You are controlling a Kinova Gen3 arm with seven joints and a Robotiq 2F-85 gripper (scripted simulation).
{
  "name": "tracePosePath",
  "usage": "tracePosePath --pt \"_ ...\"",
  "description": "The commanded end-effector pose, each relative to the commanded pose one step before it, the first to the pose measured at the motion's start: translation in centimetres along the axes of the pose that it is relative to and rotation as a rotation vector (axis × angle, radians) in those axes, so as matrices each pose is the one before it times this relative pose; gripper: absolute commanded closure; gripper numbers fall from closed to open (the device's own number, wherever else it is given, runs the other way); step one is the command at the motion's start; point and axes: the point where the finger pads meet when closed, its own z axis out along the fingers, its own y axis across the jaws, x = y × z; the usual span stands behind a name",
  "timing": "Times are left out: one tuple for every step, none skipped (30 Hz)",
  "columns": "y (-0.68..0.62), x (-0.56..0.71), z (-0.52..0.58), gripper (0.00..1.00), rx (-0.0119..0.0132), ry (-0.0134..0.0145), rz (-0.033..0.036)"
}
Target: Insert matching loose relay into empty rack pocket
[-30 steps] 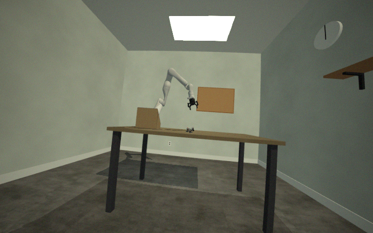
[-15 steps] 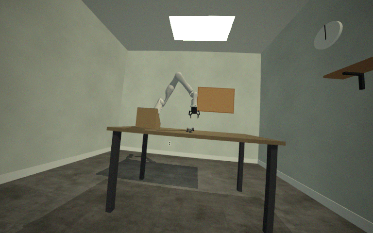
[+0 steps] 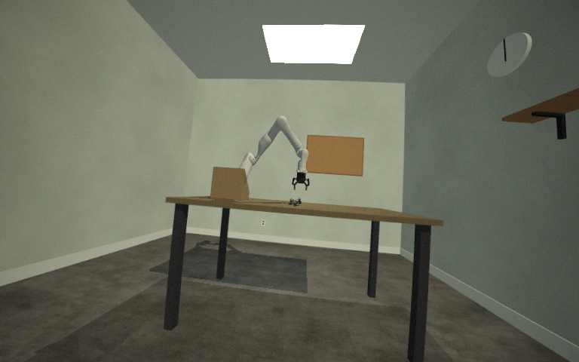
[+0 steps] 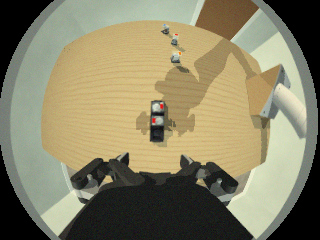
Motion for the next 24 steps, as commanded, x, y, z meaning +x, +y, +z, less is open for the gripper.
tracePosePath --pt "-0.285 -0.059 0.415 0.00 0.00249 -0.00478 -0.00791" --pt "0.081 0.008 0.059 0.00 -0.00172 0.00030 -0.00115" --pt "0.004 0.008 0.018 0.00 -0.00026 0.00012 -0.00029" --pt "0.000 0.003 0.006 0.00 -0.00007 0.00004 -0.00010" --pt "0.000 0.000 0.001 0.00 -0.00001 0.00001 -0.00001" --pt "0.000 0.000 0.000 0.00 0.00000 0.00000 0.00000" --pt "0.000 0.000 0.000 1.00 0.00000 0.00000 0.00000" --pt "0.000 0.000 0.000 1.00 0.00000 0.00000 0.00000" --pt "0.000 0.000 0.000 1.00 0.00000 0.00000 0.00000" --pt "0.000 0.000 0.000 1.00 0.00000 0.00000 0.00000" --pt "0.000 0.000 0.000 1.00 0.00000 0.00000 0.00000" --pt "0.000 0.000 0.000 1.00 0.00000 0.00000 0.00000" --pt "0.000 0.000 0.000 1.00 0.00000 0.00000 0.00000" --pt "0.000 0.000 0.000 1.00 0.00000 0.00000 0.00000" --pt "0.000 0.000 0.000 1.00 0.00000 0.00000 0.00000" --pt "0.000 0.000 0.000 1.00 0.00000 0.00000 0.00000" --pt "0.000 0.000 0.000 1.00 0.00000 0.00000 0.00000" --pt "0.000 0.000 0.000 1.00 0.00000 0.00000 0.00000" --pt "0.000 0.000 0.000 1.00 0.00000 0.00000 0.00000" --pt "0.000 0.000 0.000 1.00 0.00000 0.00000 0.00000" --pt "0.000 0.000 0.000 1.00 0.00000 0.00000 0.00000" --pt "0.000 0.000 0.000 1.00 0.00000 0.00000 0.00000" --pt "0.000 0.000 0.000 1.00 0.00000 0.00000 0.00000" --pt "0.000 0.000 0.000 1.00 0.00000 0.00000 0.00000"
